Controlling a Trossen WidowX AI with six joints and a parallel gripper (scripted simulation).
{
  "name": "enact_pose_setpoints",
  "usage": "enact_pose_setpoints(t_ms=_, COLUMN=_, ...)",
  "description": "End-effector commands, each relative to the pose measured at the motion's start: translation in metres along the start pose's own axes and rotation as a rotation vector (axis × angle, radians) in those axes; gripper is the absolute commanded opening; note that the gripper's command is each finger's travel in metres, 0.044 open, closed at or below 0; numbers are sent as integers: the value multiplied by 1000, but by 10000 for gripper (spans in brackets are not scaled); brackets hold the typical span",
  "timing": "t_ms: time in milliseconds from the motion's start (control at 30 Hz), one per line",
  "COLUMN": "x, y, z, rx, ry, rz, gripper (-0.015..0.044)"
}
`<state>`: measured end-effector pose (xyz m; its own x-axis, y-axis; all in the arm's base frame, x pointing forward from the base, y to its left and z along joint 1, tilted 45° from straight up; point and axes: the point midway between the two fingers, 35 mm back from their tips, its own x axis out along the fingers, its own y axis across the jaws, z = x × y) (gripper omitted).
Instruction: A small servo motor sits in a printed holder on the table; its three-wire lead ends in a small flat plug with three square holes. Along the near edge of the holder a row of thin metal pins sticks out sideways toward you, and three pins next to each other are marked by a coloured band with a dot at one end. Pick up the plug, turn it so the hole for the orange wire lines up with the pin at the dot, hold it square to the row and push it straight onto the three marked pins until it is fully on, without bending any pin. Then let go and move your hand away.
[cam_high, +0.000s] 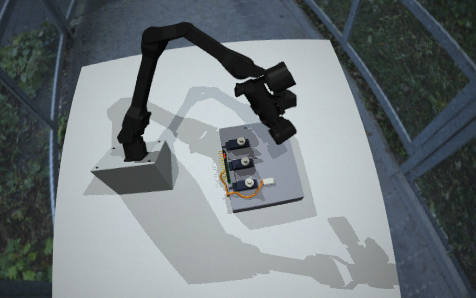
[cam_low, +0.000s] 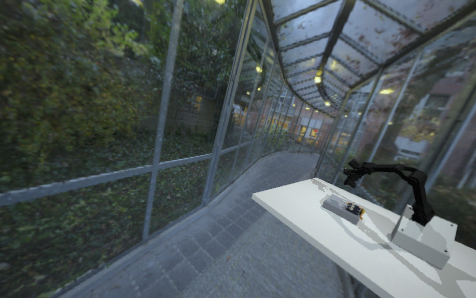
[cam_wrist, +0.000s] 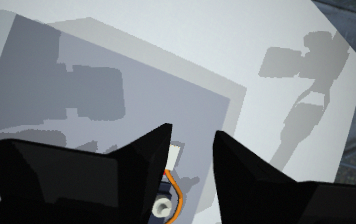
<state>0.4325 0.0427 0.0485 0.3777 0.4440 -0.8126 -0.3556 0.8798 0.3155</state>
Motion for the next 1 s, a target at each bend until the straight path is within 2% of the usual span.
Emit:
enact_pose_setpoints(t_ms=0, x=24, y=-7, z=-16, rx=40, ry=86, rz=77, gripper=115)
enact_pose_setpoints(t_ms=500, x=110, y=-16, z=-96, rx=261, ry=386, rz=385, gripper=115)
enact_pose_setpoints(t_ms=967, x=134, y=-5, z=-108, rx=273, ry=397, rz=399, gripper=115)
